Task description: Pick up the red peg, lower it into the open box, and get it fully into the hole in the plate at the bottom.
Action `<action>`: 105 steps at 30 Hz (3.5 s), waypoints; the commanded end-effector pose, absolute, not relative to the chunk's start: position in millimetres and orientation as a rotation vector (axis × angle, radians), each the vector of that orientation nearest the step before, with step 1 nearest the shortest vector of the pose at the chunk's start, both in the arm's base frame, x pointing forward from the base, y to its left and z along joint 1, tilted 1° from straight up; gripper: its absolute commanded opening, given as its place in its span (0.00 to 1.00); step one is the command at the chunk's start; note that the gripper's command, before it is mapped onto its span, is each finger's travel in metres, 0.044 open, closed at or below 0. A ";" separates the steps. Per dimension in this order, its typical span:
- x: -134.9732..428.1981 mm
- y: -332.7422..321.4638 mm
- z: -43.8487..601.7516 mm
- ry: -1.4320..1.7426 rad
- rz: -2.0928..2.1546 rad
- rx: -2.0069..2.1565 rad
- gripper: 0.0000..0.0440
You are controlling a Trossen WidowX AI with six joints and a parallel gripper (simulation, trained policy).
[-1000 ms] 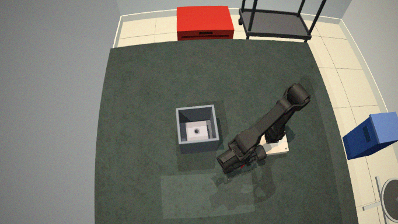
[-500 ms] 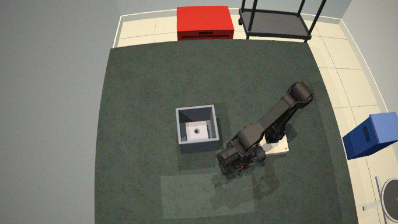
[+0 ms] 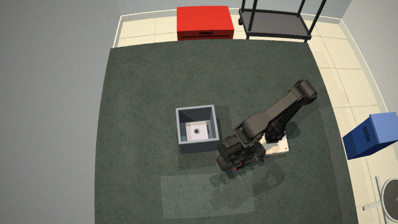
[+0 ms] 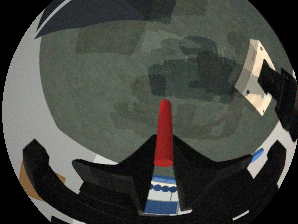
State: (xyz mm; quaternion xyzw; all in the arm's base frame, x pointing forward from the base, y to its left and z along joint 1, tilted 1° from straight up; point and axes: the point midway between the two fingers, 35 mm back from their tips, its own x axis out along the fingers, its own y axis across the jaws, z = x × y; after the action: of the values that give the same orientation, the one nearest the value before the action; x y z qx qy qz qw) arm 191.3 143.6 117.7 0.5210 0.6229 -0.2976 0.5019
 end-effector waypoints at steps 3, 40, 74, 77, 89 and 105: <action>198.7 137.9 139.7 1.468 -0.660 1.262 0.00; 263.9 16.8 209.7 1.152 -0.793 1.235 0.00; 317.6 -34.8 138.5 1.278 -0.842 1.216 0.00; 322.3 -34.0 130.9 1.291 -0.830 1.213 0.00; 335.1 -31.0 97.6 1.343 -0.792 1.161 0.00; 343.1 -34.8 110.2 1.380 -0.751 1.161 0.26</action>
State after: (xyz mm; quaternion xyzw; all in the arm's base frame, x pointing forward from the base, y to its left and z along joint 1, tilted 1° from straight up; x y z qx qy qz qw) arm 339.5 -33.6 103.6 0.4864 0.5876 -0.3272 0.5577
